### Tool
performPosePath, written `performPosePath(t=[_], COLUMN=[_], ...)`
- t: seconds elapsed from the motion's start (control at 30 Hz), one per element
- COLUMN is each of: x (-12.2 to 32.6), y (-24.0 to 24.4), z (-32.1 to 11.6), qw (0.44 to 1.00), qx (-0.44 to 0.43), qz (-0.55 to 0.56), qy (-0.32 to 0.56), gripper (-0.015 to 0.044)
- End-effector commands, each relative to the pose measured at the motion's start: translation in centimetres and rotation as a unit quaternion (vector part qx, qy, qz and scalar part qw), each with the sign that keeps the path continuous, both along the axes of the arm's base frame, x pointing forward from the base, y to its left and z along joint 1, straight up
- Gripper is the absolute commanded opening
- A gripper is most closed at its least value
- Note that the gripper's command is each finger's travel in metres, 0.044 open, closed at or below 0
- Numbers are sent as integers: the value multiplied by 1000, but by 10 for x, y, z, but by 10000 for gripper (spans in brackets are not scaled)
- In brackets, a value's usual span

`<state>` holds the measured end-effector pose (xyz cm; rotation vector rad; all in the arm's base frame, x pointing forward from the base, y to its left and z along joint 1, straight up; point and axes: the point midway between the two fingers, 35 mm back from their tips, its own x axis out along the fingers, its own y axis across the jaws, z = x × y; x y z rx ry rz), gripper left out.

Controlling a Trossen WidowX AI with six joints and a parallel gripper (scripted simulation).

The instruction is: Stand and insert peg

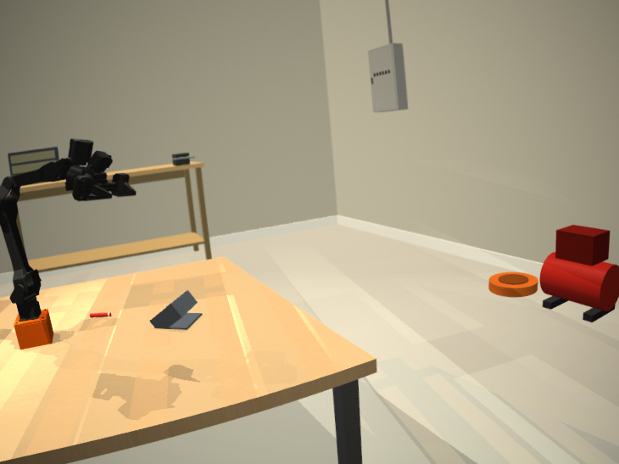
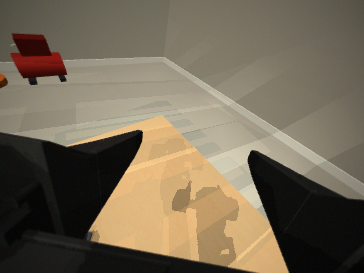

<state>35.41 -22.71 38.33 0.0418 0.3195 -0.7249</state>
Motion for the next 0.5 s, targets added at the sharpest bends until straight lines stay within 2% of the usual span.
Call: performPosePath(t=[0.0,0.23,0.47], x=[18,45,54], y=[22,79,145], z=[-30,-92,-153], qw=[998,984,957], qx=[41,123,200], qz=[32,95,146], qy=[23,81,154], gripper=[440,440,440])
